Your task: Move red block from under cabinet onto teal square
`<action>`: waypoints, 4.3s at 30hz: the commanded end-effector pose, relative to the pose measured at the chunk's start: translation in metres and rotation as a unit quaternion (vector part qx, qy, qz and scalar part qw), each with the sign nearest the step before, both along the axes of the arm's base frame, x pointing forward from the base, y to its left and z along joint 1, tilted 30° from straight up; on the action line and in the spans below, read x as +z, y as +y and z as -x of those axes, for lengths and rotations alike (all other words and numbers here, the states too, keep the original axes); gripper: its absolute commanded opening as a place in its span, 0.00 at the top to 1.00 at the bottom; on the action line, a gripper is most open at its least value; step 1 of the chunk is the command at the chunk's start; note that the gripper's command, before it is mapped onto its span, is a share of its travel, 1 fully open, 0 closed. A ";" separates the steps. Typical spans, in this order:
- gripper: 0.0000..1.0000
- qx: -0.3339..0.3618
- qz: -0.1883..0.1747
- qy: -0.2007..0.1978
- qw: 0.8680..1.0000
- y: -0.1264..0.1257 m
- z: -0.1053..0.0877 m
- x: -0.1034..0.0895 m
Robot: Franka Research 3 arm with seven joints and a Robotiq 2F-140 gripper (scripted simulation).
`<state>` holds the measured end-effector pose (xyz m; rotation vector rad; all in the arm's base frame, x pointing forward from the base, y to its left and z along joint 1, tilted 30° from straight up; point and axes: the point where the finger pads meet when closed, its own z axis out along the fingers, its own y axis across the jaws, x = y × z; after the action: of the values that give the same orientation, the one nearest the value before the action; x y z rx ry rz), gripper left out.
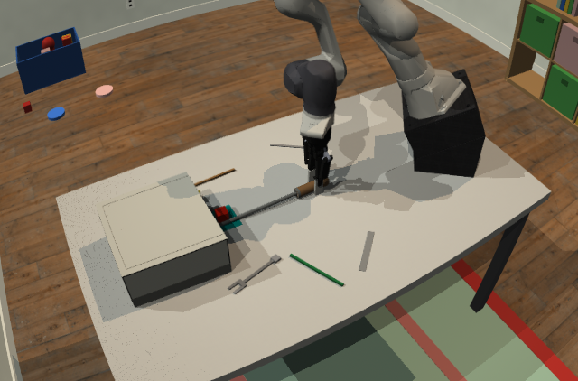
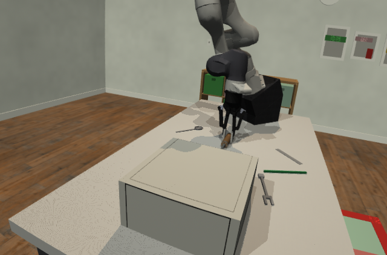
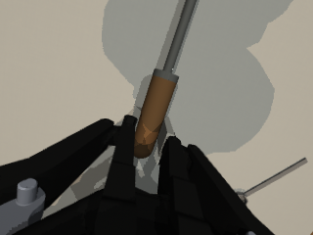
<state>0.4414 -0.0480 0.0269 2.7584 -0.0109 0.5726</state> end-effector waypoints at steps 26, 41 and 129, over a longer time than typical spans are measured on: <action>1.00 -0.003 -0.003 -0.003 1.000 0.006 -0.006 0.001; 1.00 -0.003 -0.003 -0.003 1.000 0.011 -0.009 0.001; 0.66 -0.003 -0.003 -0.003 1.000 0.017 -0.001 0.019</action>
<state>0.4447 -0.0335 0.0399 2.7671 -0.0610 0.5920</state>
